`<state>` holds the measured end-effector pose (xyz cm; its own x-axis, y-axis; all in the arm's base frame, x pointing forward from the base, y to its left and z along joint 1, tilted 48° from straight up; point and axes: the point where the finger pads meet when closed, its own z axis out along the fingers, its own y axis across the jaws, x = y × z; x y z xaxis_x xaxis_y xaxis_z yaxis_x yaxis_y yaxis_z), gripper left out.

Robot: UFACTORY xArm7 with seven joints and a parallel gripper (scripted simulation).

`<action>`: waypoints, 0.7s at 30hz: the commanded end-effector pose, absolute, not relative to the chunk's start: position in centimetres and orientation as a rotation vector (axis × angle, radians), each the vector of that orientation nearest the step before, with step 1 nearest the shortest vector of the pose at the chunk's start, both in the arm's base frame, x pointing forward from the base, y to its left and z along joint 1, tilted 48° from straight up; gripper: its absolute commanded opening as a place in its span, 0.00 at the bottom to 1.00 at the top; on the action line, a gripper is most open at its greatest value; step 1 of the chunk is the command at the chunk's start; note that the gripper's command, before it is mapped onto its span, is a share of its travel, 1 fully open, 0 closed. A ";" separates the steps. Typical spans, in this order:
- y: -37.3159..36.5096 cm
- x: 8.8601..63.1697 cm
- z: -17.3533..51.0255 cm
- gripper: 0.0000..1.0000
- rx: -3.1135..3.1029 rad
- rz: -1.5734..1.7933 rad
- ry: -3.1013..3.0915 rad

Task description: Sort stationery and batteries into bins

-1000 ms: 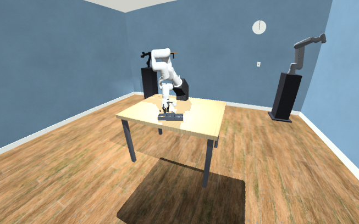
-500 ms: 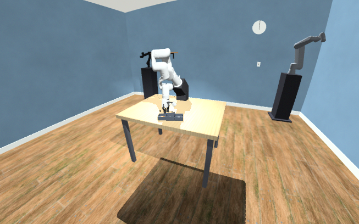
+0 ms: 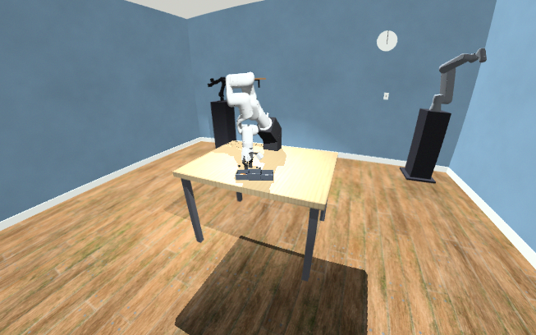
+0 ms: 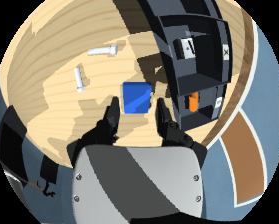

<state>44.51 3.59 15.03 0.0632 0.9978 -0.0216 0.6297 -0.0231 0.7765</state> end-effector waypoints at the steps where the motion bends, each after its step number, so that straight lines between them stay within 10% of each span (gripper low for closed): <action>1: 3.8 40.7 18.3 0.56 1.762 0.722 1.660; 21: 3.2 42.2 16.7 0.56 1.725 0.685 1.660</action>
<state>43.75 3.35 15.43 0.0657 0.9967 -0.0468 0.6200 -0.0040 0.7846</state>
